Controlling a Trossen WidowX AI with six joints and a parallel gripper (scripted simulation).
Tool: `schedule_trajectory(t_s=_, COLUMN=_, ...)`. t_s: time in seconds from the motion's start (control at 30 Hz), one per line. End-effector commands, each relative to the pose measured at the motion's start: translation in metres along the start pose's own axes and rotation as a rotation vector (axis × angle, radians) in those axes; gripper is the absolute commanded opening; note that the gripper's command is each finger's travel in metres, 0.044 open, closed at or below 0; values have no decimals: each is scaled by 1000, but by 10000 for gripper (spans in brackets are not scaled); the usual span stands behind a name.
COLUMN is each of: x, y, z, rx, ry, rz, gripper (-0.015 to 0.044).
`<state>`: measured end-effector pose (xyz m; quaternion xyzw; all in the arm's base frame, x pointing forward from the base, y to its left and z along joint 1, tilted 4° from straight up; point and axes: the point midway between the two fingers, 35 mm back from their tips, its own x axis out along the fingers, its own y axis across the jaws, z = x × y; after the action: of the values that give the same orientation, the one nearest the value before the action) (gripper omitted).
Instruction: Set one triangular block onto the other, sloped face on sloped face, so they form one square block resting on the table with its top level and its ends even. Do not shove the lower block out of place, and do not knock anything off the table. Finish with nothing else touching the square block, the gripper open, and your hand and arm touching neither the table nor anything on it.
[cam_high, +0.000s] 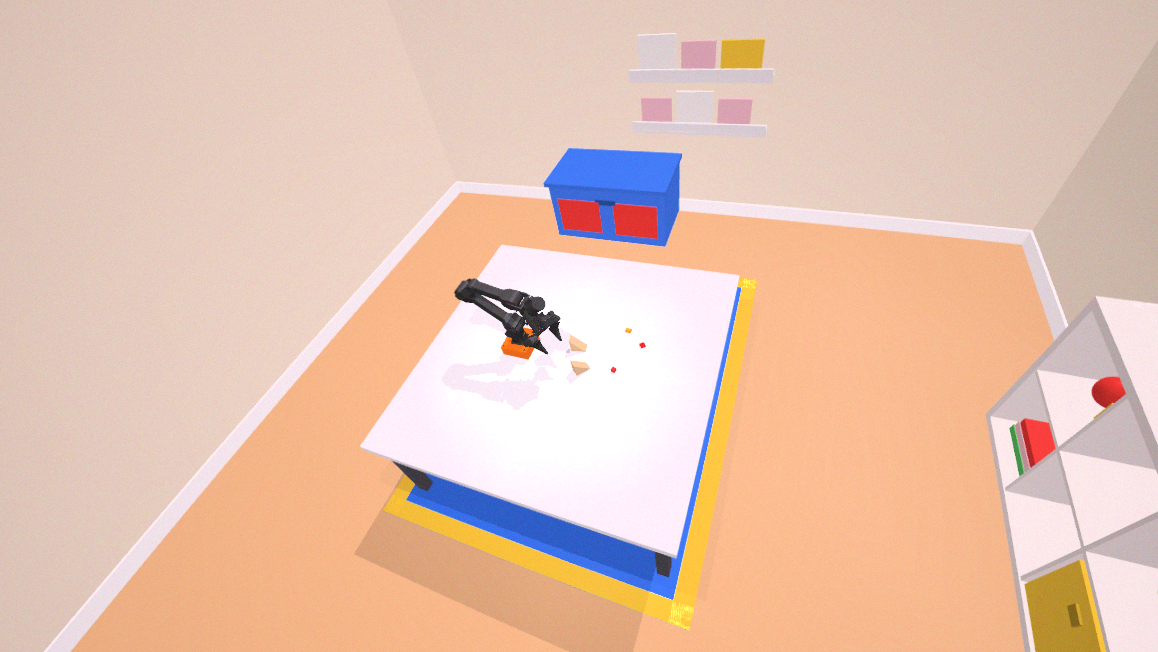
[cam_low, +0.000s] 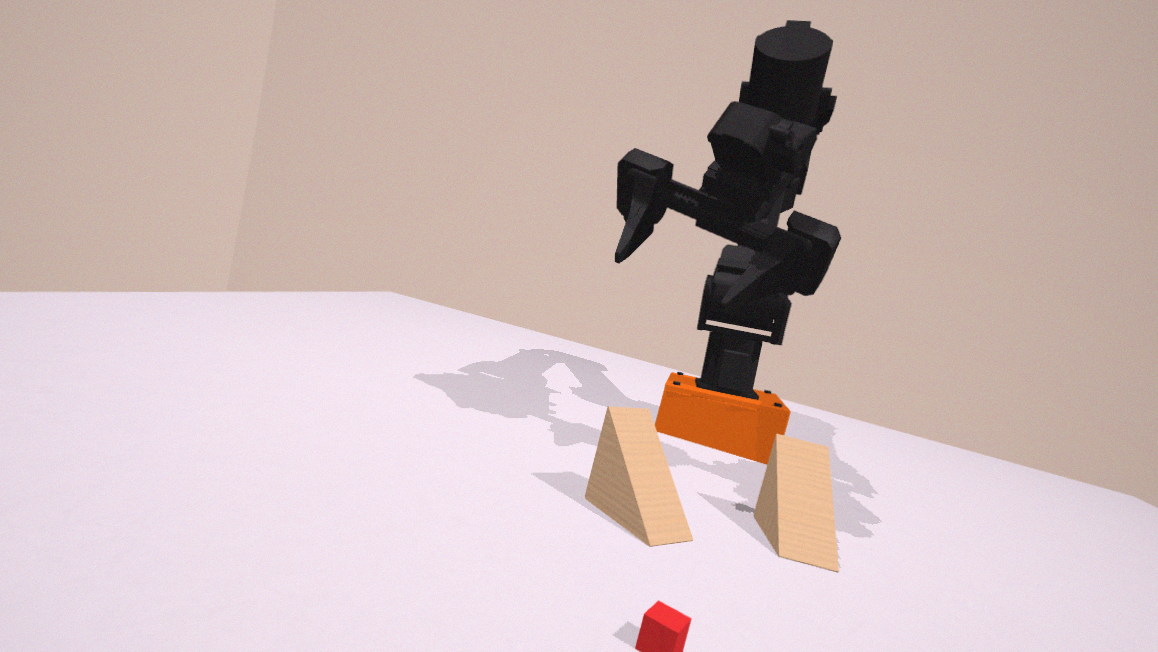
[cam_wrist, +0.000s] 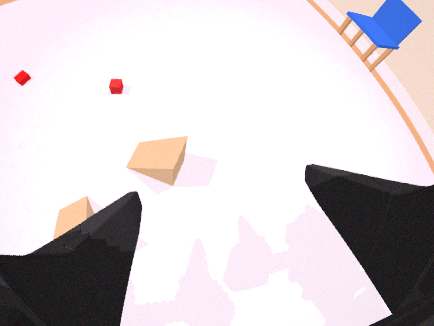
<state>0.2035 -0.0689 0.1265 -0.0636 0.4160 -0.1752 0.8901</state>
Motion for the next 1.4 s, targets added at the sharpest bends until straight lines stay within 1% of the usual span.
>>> schedule_trajectory(t_s=0.0, x=1, y=50, z=-34, rx=-84, ry=-3, rz=205, gripper=440)
schedule_trajectory(t_s=0.1, x=-2, y=87, z=-65, rx=-160, ry=1, rz=375, gripper=440)
schedule_trajectory(t_s=0.17, x=-2, y=94, z=-73, rx=-179, ry=3, rz=414, gripper=440)
schedule_trajectory(t_s=0.4, x=0, y=96, z=-72, rx=-179, ry=3, rz=414, gripper=440)
schedule_trajectory(t_s=1.37, x=41, y=117, z=-61, rx=-178, ry=1, rz=414, gripper=440)
